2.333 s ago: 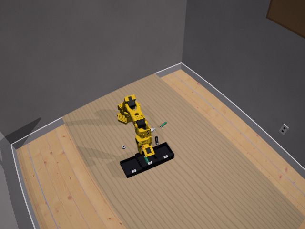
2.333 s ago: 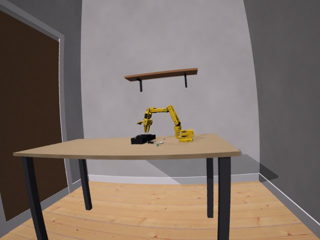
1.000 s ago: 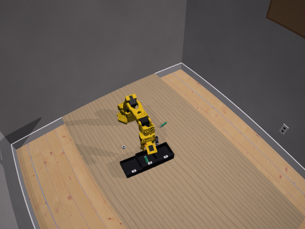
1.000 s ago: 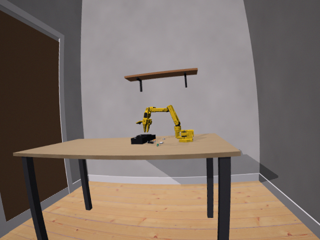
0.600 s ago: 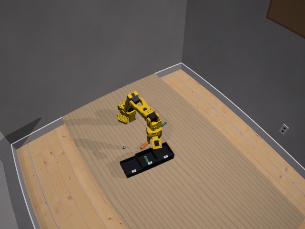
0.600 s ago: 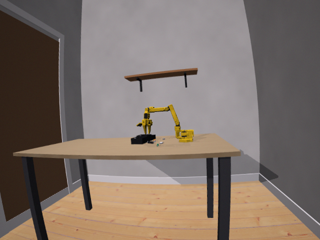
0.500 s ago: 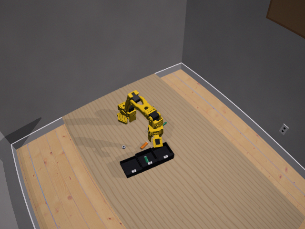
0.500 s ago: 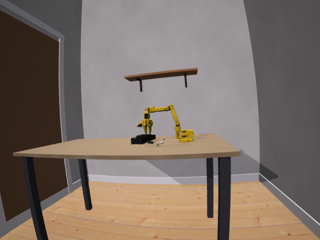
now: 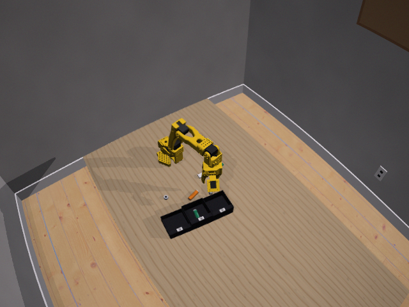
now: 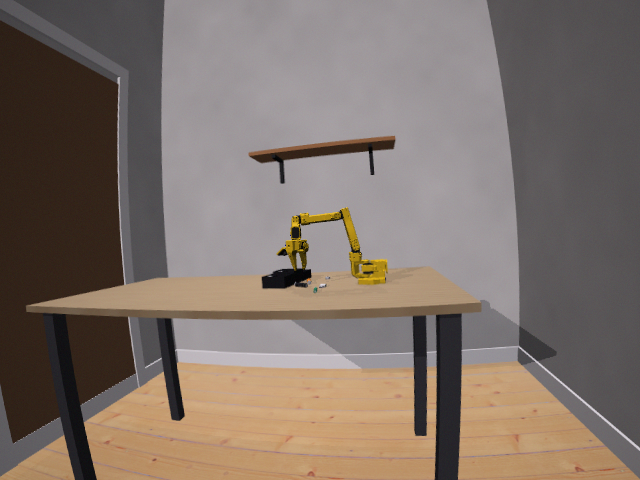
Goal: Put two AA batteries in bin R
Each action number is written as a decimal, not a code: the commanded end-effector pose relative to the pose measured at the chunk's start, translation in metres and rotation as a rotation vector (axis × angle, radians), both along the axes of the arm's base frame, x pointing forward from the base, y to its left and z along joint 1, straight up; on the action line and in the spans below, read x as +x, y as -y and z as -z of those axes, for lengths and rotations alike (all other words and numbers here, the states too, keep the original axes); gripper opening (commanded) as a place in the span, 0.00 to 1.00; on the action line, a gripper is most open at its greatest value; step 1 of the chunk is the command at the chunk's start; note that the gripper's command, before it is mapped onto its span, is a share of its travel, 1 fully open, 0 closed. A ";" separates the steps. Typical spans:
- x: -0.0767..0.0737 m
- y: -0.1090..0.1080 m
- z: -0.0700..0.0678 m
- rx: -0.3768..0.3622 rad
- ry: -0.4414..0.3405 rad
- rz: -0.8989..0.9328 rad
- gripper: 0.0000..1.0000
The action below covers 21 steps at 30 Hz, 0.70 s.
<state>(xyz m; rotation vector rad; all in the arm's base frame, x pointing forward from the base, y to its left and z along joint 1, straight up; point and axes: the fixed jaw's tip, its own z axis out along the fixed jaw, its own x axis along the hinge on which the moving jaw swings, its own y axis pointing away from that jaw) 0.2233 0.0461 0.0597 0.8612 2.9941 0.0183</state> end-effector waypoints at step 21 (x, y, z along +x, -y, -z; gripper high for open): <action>-0.003 -0.005 -0.008 0.004 0.013 -0.009 0.21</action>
